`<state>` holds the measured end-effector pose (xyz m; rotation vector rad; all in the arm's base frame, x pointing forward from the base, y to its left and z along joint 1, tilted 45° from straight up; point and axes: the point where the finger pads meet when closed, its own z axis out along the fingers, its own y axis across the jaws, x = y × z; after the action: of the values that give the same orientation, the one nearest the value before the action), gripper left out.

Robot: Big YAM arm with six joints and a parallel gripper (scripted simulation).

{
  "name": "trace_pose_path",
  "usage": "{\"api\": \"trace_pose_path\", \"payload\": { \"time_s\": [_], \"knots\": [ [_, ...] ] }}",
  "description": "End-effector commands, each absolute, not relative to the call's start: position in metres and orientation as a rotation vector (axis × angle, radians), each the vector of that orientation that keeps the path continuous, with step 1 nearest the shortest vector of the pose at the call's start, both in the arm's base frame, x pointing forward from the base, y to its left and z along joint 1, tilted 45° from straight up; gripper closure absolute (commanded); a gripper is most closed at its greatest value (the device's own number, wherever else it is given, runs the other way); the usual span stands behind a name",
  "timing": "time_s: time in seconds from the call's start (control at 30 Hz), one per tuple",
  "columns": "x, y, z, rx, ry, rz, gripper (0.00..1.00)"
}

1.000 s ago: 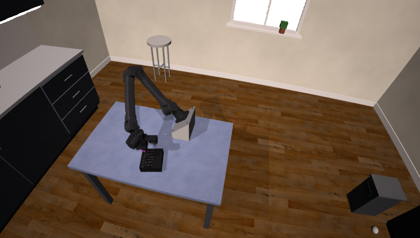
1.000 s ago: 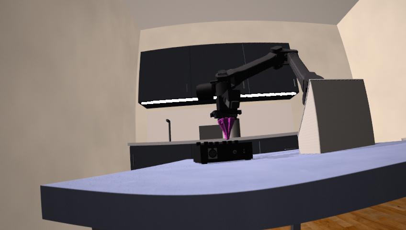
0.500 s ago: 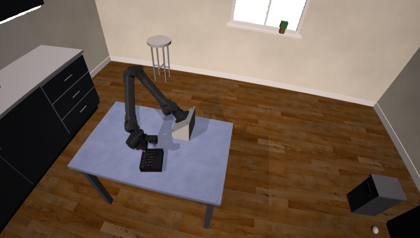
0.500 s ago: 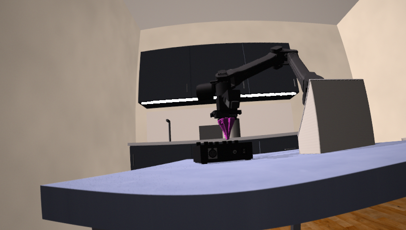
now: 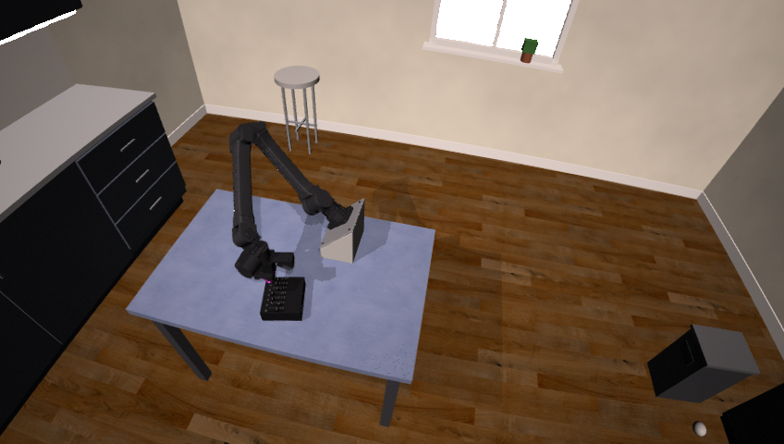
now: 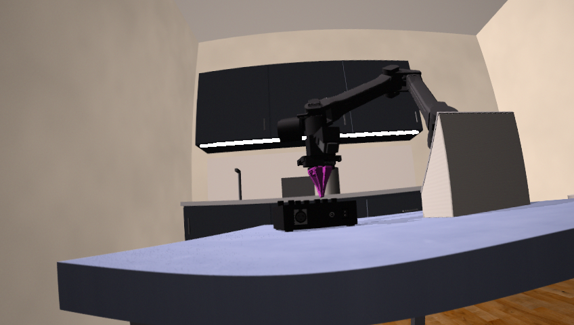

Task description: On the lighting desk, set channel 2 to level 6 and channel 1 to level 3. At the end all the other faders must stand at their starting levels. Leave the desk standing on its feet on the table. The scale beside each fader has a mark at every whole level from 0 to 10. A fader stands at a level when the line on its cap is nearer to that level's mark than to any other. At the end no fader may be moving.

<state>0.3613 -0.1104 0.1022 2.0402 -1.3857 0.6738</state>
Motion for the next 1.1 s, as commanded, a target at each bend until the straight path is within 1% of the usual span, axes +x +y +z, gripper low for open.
{"api": "trace_pose_path", "payload": {
  "time_s": [0.0, 1.07],
  "knots": [
    [0.3778, -0.1132, 0.1164, 2.039, -1.419, 0.725, 1.0],
    [0.3806, -0.1129, 0.1165, 2.039, -1.419, 0.725, 1.0]
  ]
}}
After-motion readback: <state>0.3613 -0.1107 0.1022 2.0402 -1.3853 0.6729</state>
